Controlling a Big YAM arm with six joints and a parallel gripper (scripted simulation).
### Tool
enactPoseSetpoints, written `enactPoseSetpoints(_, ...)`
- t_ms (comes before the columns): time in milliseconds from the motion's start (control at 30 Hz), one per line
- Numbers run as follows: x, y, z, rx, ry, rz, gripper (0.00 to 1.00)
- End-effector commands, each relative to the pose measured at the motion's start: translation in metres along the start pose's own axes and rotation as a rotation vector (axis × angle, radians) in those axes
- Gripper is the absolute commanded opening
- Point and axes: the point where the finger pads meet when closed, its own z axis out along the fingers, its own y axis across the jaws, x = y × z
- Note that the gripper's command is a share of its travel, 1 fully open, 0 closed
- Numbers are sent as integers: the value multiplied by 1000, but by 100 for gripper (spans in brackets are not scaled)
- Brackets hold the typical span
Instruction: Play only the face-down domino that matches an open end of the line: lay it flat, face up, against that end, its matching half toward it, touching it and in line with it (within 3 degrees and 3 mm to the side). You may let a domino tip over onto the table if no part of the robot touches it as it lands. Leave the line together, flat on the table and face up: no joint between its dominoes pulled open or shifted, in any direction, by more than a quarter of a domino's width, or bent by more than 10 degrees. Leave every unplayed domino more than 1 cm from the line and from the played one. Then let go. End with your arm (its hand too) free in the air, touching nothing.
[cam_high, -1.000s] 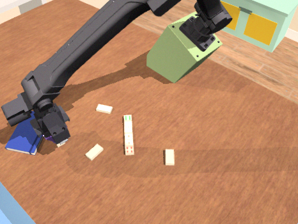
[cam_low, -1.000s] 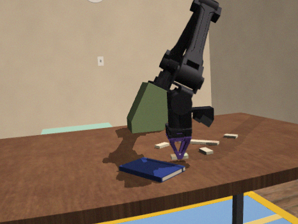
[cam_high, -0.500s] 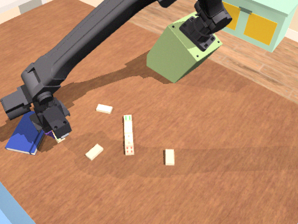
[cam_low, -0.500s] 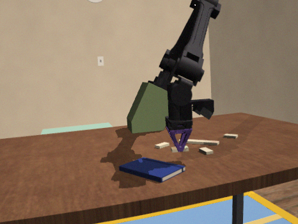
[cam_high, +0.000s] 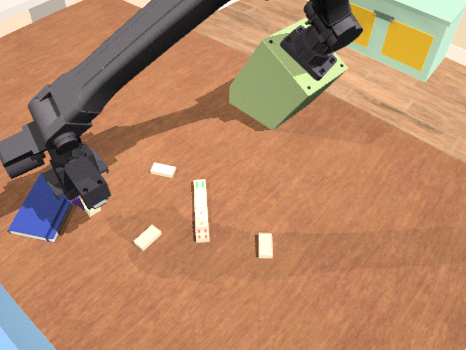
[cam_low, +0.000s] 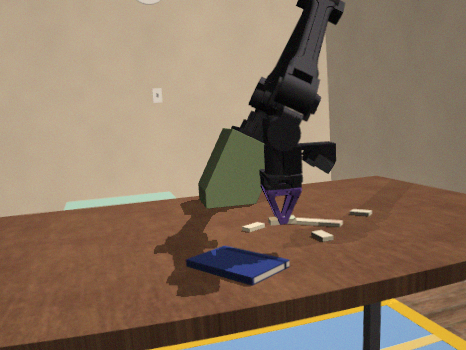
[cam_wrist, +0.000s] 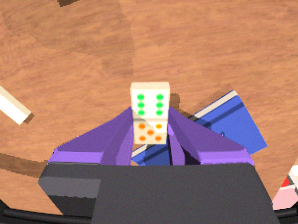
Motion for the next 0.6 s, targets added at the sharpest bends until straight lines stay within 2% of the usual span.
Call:
enactPoseSetpoints(0,3,-20,-44,69,4,-17,21)
enactPoseSetpoints(167,3,-20,-44,69,4,-17,21)
enactPoseSetpoints(200,-1,-9,-26,34,2,-7,21)
enactPoseSetpoints(500,-3,-26,-79,79,7,-24,21)
enactPoseSetpoints(567,-3,-26,-79,79,7,-24,21)
